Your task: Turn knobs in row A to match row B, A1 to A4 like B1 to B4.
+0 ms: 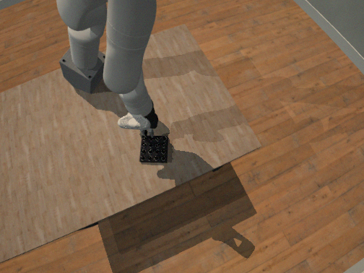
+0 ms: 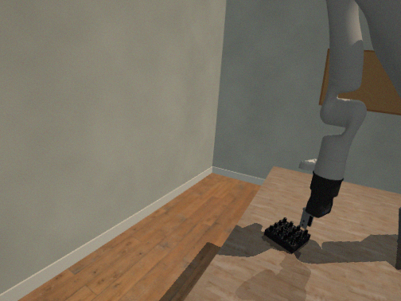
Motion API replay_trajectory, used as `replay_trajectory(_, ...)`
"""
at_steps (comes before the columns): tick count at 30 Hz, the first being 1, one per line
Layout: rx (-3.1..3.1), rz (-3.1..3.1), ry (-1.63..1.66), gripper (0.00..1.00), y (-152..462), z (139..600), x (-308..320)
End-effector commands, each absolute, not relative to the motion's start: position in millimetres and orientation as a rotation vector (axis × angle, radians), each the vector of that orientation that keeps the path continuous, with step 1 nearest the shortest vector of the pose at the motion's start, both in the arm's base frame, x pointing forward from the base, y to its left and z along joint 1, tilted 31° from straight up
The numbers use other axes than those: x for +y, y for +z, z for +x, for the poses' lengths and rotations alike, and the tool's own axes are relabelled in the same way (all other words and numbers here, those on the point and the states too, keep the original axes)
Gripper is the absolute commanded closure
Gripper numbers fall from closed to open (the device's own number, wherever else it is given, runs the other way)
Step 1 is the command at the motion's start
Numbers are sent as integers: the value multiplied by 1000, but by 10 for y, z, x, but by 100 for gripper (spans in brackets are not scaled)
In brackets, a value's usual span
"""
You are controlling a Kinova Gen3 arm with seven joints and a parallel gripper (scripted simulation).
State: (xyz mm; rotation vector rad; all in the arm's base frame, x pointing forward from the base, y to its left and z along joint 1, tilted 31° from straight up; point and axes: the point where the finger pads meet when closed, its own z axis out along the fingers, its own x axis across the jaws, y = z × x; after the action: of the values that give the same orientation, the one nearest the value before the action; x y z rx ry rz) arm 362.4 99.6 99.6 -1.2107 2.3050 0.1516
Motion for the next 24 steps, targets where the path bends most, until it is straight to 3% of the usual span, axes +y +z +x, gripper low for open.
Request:
replay_trajectory(1,2303,-1205,149,54,1006,3629,986)
replay_trajectory(24,2443,-919,214,54,1015,3663,896)
